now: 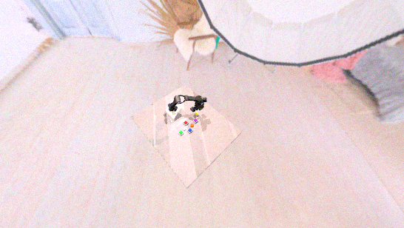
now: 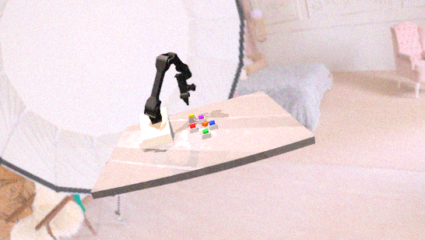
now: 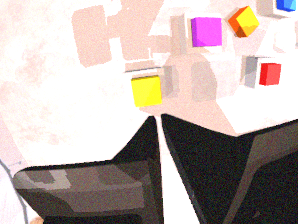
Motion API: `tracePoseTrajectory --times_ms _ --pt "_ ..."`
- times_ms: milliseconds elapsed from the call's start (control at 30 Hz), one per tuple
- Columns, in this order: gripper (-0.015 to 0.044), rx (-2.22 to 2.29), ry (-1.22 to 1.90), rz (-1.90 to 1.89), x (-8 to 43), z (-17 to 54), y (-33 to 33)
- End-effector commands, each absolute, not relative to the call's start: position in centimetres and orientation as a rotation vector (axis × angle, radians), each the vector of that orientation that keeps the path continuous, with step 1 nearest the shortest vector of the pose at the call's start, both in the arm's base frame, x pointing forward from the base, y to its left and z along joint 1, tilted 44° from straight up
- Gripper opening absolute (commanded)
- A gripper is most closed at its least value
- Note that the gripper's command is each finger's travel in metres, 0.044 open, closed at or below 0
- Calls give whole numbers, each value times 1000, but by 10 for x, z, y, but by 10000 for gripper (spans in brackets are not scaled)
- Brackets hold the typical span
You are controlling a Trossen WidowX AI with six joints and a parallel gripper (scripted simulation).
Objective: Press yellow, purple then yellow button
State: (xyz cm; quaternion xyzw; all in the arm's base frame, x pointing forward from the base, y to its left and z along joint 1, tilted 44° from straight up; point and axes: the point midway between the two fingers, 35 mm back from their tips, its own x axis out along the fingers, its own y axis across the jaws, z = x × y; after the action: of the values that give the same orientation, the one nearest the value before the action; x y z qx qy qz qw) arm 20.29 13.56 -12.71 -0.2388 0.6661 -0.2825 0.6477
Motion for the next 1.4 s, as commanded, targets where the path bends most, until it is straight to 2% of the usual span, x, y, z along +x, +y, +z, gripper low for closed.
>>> tracePoseTrajectory --times_ms 0,100,300,533,700,1367 --pt "20 -528 1510 -638 204 -115 148" --pt "20 -527 1510 -636 212 -109 142" --pt "20 -532 1506 -643 261 -62 86" --pt "20 -532 1506 -643 263 -63 82" --pt "20 -534 1505 -646 260 -105 41" --pt "20 -535 1505 -646 259 -125 23"
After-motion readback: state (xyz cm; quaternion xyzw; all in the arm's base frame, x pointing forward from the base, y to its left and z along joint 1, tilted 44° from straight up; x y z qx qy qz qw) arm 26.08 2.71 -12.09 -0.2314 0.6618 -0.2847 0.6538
